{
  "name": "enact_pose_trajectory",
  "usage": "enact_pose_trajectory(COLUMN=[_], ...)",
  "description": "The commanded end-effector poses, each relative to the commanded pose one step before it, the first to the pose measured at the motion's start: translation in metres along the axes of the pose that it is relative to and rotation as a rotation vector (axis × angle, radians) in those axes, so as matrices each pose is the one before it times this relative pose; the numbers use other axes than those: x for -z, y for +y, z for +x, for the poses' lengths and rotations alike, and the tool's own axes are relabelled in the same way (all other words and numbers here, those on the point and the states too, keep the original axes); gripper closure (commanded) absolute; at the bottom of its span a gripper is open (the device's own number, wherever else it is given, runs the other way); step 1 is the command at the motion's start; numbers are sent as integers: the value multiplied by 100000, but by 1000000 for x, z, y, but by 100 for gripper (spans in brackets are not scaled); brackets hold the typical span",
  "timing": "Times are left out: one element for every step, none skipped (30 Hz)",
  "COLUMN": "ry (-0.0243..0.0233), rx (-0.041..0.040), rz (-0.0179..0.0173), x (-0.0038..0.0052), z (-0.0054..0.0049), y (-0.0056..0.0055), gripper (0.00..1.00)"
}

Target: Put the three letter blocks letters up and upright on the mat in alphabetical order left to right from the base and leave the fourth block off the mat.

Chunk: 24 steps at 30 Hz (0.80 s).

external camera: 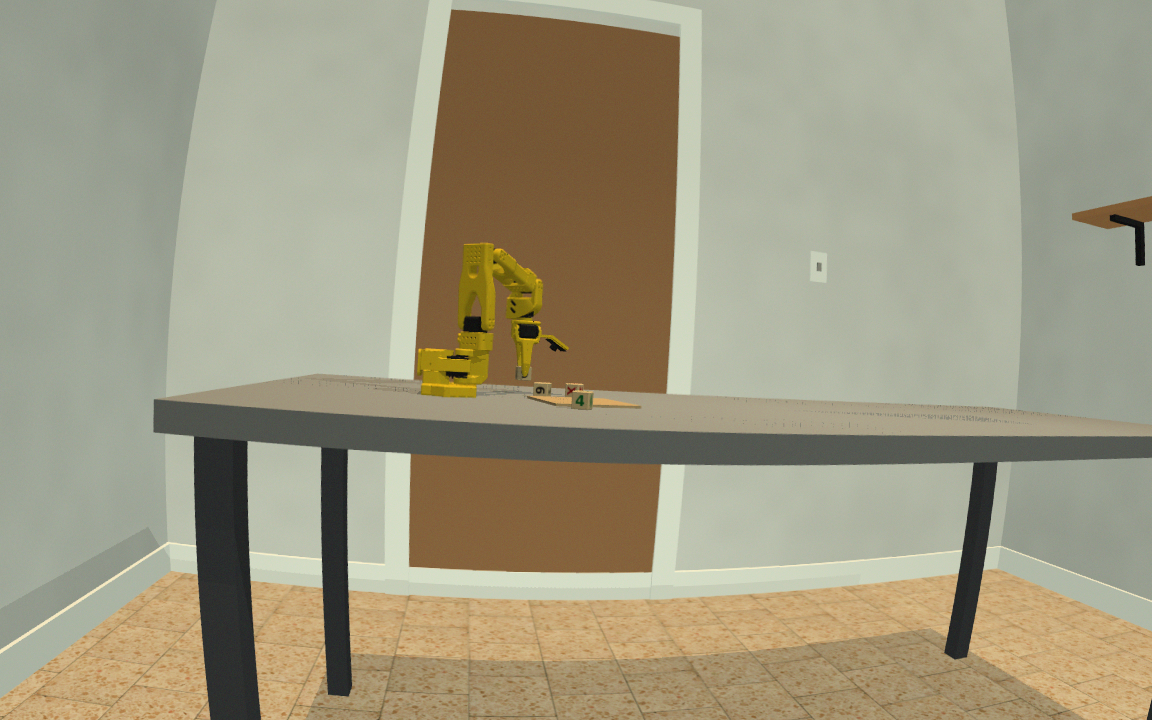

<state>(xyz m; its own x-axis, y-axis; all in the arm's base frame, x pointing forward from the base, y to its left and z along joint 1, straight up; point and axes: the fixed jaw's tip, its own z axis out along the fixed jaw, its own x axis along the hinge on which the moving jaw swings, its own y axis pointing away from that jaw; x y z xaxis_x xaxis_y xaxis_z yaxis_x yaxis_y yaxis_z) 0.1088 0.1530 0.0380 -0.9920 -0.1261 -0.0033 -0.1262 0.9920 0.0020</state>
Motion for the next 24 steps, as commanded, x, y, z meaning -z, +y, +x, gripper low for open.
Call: enact_pose_trajectory(ry=[-3743, 0, 0, 0, 0, 0, 0, 0, 0, 0, 0, 0, 0, 0, 0, 0, 0, 0, 0, 0, 0, 0, 0, 0], rx=[128, 0, 0, 0, 0, 0, 0, 0, 0, 0, 0, 0, 0, 0, 0, 0, 0, 0, 0, 0, 0, 0, 0, 0], rz=[-4005, 0, 0, 0, 0, 0, 0, 0, 0, 0, 0, 0, 0, 0, 0, 0, 0, 0, 0, 0, 0, 0, 0, 0], x=[7083, 0, -16, -100, -235, -387, -533, -651, -727, -753, -725, -648, -530, -385, -233, -99, -16, 0, 0, -16, -100, -235, -388, -533], z=[-4148, 0, 0, -1, -2, -3, -3, -2, 0, 3, 5, 7, 7, 6, 4, 2, 0, 0, 0, 0, -1, -2, -3, -3], y=[5489, 0, 0, 1, 2, 3, 4, 2, 0, -3, -5, -7, -7, -6, -4, -2, 0, 0, 0, 0, 1, 2, 3, 3], gripper=[100, 100, 100, 100, 100, 100, 100, 100, 100, 100, 100, 100, 100, 100, 100, 100, 100, 100, 100, 100, 100, 100, 100, 100])
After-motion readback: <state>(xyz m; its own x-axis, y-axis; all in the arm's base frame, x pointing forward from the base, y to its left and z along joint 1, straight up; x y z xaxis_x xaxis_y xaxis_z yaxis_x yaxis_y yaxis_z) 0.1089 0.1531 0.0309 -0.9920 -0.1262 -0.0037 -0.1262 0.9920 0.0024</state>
